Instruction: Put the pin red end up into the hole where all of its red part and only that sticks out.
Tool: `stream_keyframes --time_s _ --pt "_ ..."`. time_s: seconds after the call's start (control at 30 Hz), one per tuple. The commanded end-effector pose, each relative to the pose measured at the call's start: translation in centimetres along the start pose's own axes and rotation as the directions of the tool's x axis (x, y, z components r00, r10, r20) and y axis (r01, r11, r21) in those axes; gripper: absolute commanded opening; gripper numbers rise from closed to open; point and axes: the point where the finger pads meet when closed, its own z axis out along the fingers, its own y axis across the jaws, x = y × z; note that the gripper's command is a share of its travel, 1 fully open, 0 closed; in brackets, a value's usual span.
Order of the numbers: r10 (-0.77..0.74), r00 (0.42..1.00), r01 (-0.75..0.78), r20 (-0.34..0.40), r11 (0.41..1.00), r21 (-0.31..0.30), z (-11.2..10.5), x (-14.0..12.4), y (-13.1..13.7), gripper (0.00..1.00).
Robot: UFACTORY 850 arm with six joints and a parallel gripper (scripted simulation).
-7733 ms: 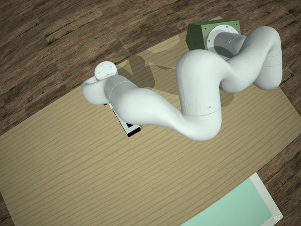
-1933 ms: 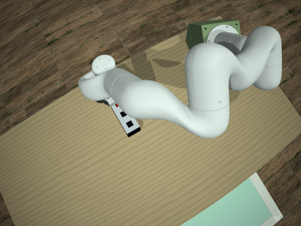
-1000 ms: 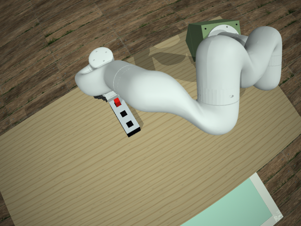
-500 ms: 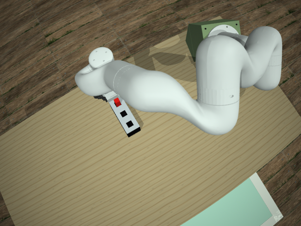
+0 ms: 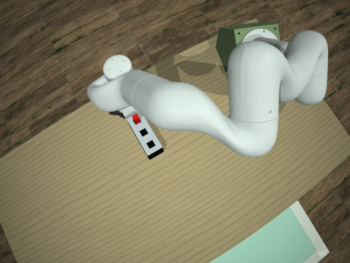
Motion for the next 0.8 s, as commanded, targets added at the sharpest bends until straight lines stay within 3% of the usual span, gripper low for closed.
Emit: stream_keyframes --time_s 0.0,0.47,0.5,0.77 --pt "0.000 1.000 0.000 0.001 1.000 -0.002 -0.1 0.0 0.1 1.00" --pt "0.000 1.000 0.000 0.001 1.000 -0.002 -0.1 0.0 0.1 1.00" --pt "-0.001 1.000 0.001 0.001 1.000 -0.002 5.2 -0.1 0.0 1.00" --pt "-0.001 1.000 0.001 0.001 1.000 -0.002 5.2 -0.1 0.0 1.00"
